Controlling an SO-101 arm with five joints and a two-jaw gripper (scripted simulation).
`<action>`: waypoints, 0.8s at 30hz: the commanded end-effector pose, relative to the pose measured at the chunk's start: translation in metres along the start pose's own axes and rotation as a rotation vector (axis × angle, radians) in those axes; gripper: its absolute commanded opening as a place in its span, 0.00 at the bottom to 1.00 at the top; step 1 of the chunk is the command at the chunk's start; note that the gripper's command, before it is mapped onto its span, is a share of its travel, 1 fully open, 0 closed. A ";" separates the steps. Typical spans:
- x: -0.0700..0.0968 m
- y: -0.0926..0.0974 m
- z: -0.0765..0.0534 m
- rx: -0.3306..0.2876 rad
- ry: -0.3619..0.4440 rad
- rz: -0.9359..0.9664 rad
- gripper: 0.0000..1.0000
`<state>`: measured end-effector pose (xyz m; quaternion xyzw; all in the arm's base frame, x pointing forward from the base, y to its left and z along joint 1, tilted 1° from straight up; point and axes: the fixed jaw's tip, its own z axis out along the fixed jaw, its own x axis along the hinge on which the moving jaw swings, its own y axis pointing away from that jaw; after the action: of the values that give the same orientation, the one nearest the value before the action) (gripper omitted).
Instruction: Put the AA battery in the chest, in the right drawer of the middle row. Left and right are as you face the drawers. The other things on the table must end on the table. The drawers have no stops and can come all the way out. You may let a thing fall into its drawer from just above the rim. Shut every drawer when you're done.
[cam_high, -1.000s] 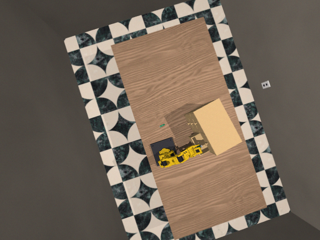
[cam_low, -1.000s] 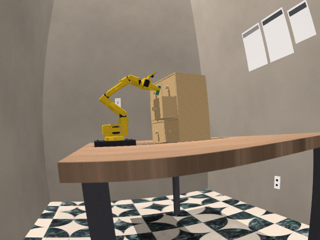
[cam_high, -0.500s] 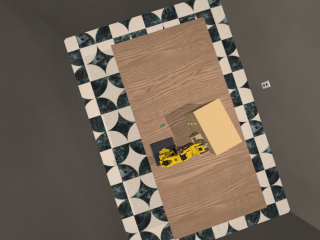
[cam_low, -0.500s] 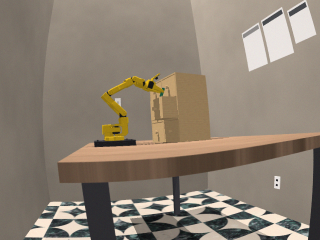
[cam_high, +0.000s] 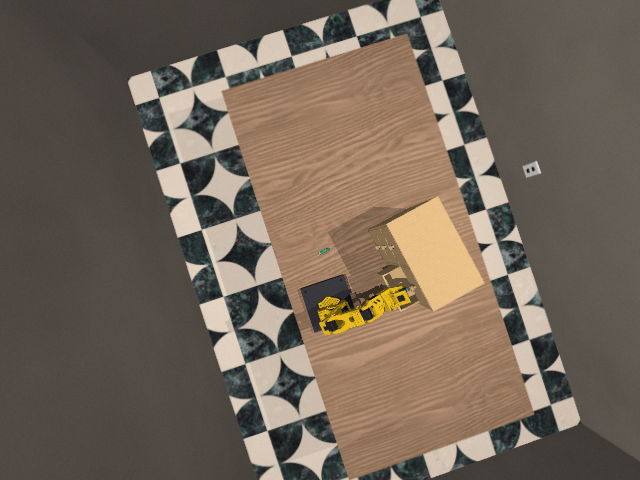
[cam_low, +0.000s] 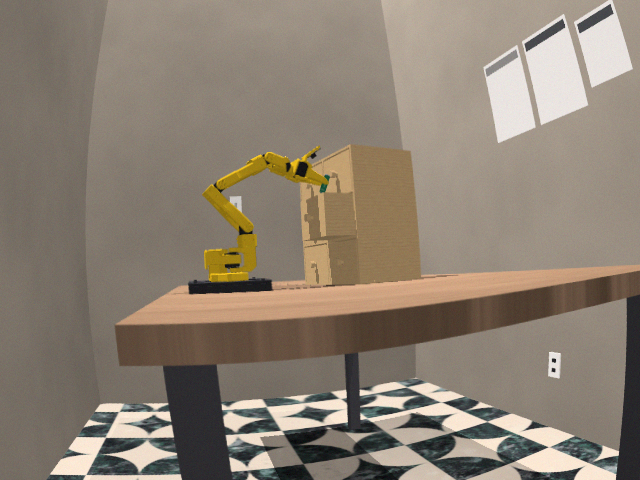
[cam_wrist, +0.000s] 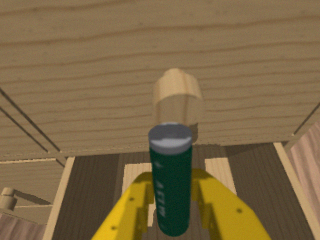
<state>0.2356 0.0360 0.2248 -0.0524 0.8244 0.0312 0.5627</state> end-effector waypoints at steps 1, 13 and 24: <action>-0.006 -0.003 -0.001 0.009 -0.018 0.001 0.00; -0.008 -0.003 -0.001 0.013 -0.018 0.003 0.00; -0.008 -0.003 -0.001 0.013 -0.018 0.003 0.00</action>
<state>0.2373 0.0353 0.2301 -0.0506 0.8203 0.0304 0.5689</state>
